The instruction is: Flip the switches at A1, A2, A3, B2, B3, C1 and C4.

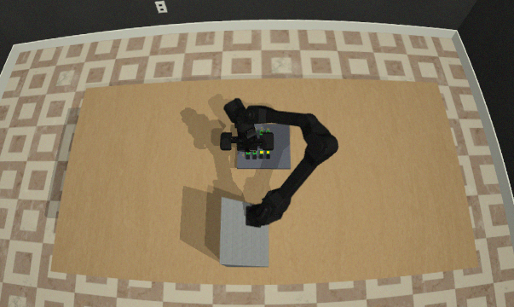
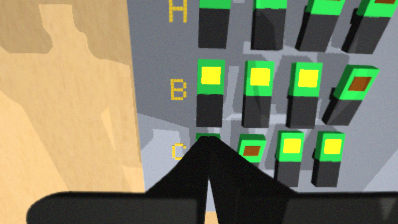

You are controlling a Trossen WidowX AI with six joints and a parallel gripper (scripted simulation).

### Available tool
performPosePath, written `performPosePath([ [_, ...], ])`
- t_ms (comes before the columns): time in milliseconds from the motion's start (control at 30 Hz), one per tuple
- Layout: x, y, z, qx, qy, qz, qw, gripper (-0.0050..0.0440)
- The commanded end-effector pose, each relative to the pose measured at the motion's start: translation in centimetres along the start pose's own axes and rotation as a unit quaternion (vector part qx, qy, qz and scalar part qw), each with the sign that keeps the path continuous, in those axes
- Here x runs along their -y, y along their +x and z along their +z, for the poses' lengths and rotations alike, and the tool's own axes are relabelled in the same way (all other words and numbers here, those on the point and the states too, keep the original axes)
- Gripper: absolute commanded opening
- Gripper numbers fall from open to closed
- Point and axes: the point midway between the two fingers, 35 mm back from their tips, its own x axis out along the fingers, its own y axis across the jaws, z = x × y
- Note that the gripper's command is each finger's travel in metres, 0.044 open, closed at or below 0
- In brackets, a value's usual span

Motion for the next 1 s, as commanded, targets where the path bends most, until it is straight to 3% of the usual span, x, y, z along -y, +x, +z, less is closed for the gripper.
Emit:
performPosePath([
  [0,0.1,0.4,0.0,-0.003,0.001,-0.002,1.000,-0.0050],
  [533,0.1,0.6,0.0,-0.003,0.001,-0.001,1.000,-0.0050],
  [600,0.0,-0.9,0.6,0.008,0.011,0.007,1.000,-0.0050],
  [733,-0.2,-5.9,0.7,0.024,0.018,0.014,0.999,-0.0050],
  [967,0.1,-6.7,0.2,0.017,0.009,0.007,1.000,-0.0050],
])
